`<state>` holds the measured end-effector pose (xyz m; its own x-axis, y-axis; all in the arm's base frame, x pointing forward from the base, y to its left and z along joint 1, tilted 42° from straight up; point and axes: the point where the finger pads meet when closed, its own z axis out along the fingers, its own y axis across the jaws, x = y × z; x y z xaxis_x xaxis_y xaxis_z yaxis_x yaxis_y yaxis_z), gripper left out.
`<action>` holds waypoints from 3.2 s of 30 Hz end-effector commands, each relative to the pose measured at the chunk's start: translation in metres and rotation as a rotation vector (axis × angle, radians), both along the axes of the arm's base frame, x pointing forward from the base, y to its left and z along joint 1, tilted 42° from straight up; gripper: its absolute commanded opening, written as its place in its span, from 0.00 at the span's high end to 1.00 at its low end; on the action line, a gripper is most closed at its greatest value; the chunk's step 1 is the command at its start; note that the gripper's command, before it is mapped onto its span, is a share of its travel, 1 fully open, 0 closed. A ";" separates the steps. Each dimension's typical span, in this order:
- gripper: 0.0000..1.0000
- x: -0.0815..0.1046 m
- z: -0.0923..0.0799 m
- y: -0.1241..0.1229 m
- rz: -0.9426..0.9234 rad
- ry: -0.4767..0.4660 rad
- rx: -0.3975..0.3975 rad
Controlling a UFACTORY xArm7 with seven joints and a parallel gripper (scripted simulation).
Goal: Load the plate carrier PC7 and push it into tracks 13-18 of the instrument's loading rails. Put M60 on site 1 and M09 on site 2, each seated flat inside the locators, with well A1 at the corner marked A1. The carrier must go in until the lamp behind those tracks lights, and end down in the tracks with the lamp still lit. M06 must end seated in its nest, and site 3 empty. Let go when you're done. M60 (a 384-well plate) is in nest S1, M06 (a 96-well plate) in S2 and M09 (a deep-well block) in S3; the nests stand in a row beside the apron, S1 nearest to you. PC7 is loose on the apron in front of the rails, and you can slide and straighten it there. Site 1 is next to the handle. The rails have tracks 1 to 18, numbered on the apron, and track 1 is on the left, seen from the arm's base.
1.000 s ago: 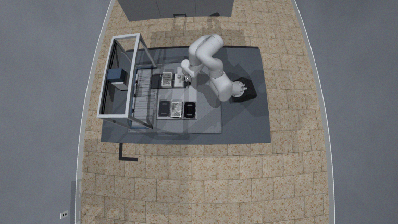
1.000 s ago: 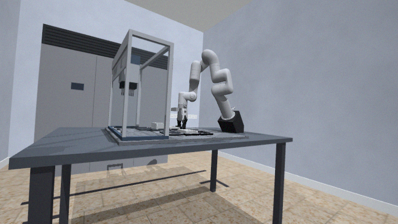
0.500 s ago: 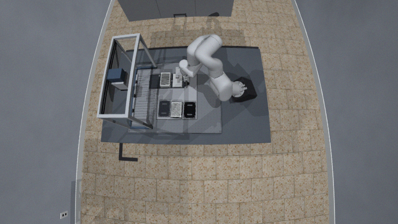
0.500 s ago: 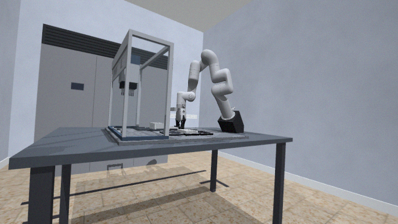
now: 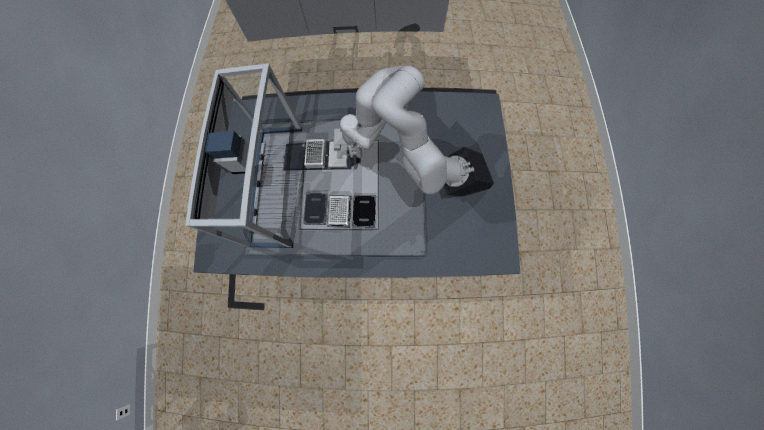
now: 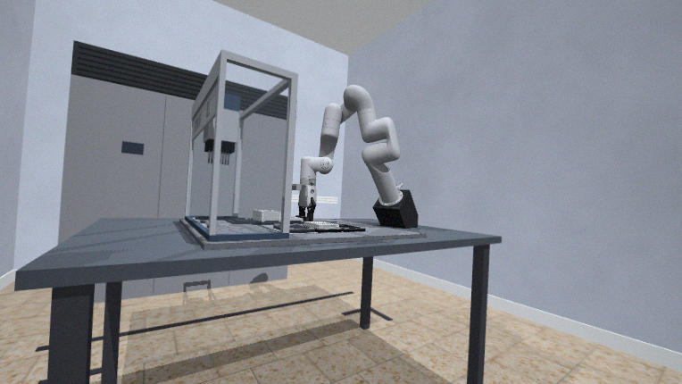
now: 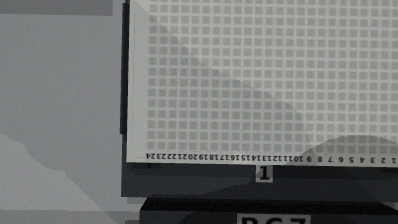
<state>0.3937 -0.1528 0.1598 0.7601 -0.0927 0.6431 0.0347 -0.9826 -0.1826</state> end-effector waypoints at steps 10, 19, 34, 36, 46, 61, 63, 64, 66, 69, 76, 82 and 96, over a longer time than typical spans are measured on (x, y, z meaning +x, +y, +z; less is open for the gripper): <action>0.18 0.009 0.008 -0.002 -0.003 -0.004 -0.002; 0.18 0.015 0.013 -0.003 -0.003 -0.004 -0.002; 0.18 0.025 0.022 -0.004 -0.003 -0.005 -0.002; 0.18 0.026 0.023 -0.004 -0.003 -0.005 -0.002; 0.18 0.033 0.029 -0.005 -0.003 -0.005 -0.002; 0.18 0.043 0.037 -0.007 -0.003 -0.005 -0.002; 0.18 0.044 0.039 -0.007 -0.003 -0.005 -0.002; 0.18 0.045 0.039 -0.007 -0.003 -0.005 -0.002; 0.18 0.047 0.040 -0.007 -0.003 -0.005 -0.002; 0.18 0.049 0.042 -0.007 -0.003 -0.005 -0.002; 0.18 0.053 0.046 -0.008 -0.003 -0.005 -0.002; 0.18 0.057 0.050 -0.008 -0.003 -0.005 -0.002; 0.18 0.066 0.057 -0.009 -0.003 -0.005 -0.002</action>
<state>0.4575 -0.1607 0.2138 0.7603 -0.0928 0.6429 0.0345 -0.9826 -0.1826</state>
